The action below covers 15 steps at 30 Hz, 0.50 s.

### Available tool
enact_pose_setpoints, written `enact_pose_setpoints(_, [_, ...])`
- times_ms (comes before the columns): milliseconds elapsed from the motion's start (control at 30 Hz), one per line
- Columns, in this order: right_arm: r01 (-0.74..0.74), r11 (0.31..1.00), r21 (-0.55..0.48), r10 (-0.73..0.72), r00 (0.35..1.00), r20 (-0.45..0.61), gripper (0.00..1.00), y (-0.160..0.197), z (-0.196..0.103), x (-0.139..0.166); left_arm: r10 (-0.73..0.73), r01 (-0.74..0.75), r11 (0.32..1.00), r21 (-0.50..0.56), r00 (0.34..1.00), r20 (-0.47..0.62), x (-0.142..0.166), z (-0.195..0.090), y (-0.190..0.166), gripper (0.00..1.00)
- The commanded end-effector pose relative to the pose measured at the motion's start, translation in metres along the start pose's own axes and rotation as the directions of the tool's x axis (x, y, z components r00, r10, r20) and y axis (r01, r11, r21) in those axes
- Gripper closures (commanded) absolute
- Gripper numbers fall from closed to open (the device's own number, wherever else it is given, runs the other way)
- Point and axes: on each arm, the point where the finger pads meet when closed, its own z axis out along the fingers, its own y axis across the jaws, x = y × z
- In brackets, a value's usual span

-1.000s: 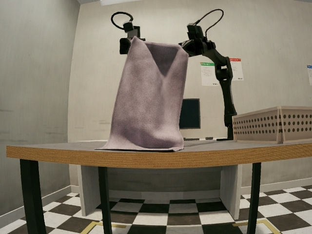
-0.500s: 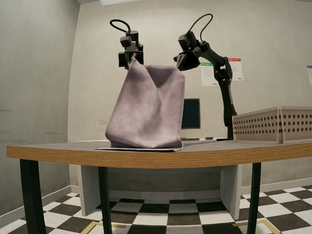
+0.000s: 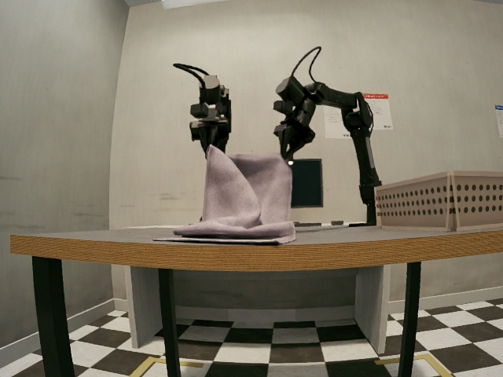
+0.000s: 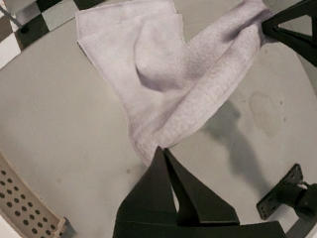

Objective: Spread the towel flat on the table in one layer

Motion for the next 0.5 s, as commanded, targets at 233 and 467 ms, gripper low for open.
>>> enact_pose_setpoints(233, [-0.018,1.000,0.023,0.015,0.996,0.093,1.00,-0.013,0.006,0.050,0.071,-0.075,0.996,0.046,0.995,0.075,0.033,0.011,-0.043,1.00])
enact_pose_setpoints(467, [-0.029,0.999,0.031,0.026,0.995,0.092,1.00,-0.017,0.017,0.090,0.119,-0.125,0.989,0.077,0.990,0.078,0.061,0.028,-0.068,1.00])
